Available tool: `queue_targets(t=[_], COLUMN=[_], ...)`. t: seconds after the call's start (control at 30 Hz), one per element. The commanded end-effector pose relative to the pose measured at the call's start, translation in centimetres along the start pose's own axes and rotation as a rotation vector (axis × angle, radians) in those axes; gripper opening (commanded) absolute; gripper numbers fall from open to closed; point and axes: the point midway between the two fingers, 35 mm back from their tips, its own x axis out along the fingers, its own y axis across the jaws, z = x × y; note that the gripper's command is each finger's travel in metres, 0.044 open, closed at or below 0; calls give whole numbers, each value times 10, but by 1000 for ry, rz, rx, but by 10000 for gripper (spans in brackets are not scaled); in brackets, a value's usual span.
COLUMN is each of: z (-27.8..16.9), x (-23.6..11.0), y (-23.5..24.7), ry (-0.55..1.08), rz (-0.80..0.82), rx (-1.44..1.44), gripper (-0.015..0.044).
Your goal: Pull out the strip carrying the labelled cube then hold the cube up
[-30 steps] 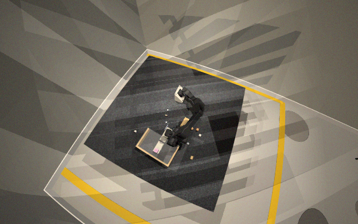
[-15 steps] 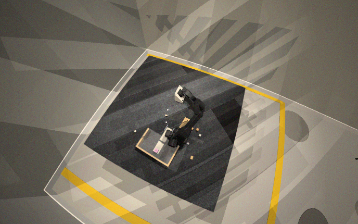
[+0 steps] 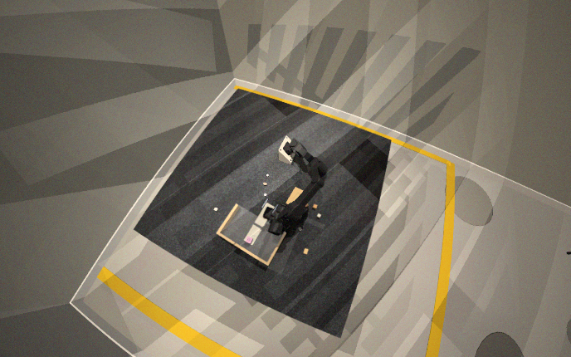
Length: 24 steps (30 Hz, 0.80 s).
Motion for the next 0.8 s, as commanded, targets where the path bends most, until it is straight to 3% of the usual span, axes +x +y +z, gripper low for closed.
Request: queue_targets(t=[0.0, 0.17, 0.77], z=[0, -2, -58], x=[0, -3, -42], y=[0, -1, -18], ry=[0, 0, 2], rz=[0, 0, 2], rx=[0, 0, 9], gripper=[105, 0, 0])
